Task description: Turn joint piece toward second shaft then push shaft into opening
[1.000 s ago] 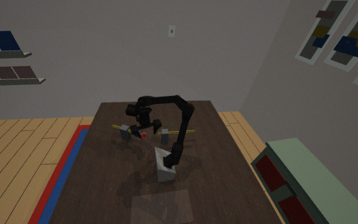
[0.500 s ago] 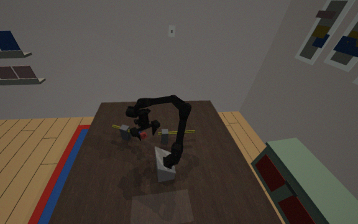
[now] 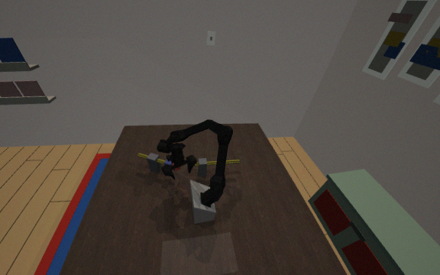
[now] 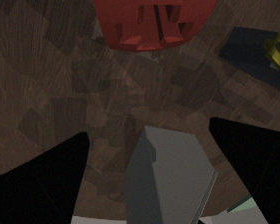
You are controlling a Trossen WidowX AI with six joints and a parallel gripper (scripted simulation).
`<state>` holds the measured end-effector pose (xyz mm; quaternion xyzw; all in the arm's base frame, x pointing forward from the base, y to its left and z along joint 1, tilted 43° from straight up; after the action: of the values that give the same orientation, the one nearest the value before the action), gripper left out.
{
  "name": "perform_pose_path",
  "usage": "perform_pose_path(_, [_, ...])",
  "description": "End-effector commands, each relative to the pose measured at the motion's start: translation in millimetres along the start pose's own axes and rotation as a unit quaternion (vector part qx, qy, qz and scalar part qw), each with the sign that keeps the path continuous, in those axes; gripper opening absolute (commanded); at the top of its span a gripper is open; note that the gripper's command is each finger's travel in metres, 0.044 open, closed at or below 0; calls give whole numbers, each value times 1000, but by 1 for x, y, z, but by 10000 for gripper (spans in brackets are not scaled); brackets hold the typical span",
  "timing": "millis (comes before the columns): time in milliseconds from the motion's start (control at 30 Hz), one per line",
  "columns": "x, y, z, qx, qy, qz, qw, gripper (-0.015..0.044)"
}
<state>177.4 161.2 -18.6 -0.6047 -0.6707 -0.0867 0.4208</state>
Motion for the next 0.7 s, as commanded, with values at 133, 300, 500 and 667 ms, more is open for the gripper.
perform_pose_path(133, [5,22,0,0,0,-4,1000,440])
perform_pose_path(300, [8,37,0,0,0,-4,1000,440])
perform_pose_path(500, [12,56,-1,-1,0,-5,1000,440])
perform_pose_path(667, [13,66,-2,-1,0,-5,1000,440])
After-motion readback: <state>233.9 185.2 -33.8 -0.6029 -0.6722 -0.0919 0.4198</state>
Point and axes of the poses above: the point midway between the two fingers, 35 mm back from their tips, its own x axis back along the fingers, its own z axis across the jaws, y = z × x, the point moved 6 cm from there along x, back along the fingers, and after that the axes turned 1 degree about x, right-handed, at the moved point
